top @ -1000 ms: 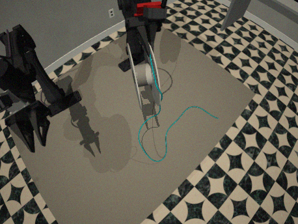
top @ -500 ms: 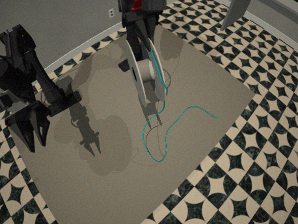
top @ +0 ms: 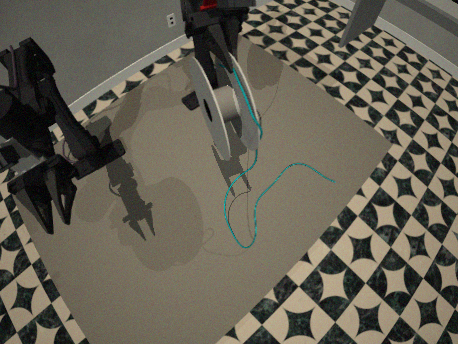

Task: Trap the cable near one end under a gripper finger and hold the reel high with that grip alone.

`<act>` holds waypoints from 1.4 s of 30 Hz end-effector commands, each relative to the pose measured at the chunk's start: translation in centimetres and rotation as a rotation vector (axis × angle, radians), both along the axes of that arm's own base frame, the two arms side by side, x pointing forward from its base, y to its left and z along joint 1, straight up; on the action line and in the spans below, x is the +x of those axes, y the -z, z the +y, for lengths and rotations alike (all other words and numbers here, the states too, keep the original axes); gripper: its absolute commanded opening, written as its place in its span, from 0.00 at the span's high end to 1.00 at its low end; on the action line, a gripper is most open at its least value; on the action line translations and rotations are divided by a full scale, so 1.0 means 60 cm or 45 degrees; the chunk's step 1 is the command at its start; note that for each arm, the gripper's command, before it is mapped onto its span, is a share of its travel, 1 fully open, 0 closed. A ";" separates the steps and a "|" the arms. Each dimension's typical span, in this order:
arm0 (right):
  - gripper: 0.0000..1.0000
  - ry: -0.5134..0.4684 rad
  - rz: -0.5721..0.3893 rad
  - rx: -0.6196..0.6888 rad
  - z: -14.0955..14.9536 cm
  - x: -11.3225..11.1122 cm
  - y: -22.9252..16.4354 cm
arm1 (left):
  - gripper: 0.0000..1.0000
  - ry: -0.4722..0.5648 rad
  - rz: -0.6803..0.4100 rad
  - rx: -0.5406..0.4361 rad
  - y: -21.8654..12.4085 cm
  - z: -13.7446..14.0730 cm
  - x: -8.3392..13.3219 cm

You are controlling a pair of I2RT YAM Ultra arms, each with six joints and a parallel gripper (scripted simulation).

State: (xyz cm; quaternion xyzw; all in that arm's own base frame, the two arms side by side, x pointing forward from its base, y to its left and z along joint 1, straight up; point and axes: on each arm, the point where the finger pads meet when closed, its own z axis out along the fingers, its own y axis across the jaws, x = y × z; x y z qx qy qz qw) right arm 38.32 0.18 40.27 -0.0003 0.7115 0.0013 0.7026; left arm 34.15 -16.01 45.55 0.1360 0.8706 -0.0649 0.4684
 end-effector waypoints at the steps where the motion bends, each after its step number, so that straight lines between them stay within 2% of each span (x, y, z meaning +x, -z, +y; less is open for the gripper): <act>1: 0.70 0.018 -0.018 -0.010 -0.008 -0.009 -0.006 | 1.00 -0.030 -0.095 -0.058 -0.041 0.001 0.003; 42: 0.70 0.018 -0.018 -0.010 -0.008 -0.009 -0.006 | 1.00 -0.034 -0.090 -0.055 -0.044 0.000 0.004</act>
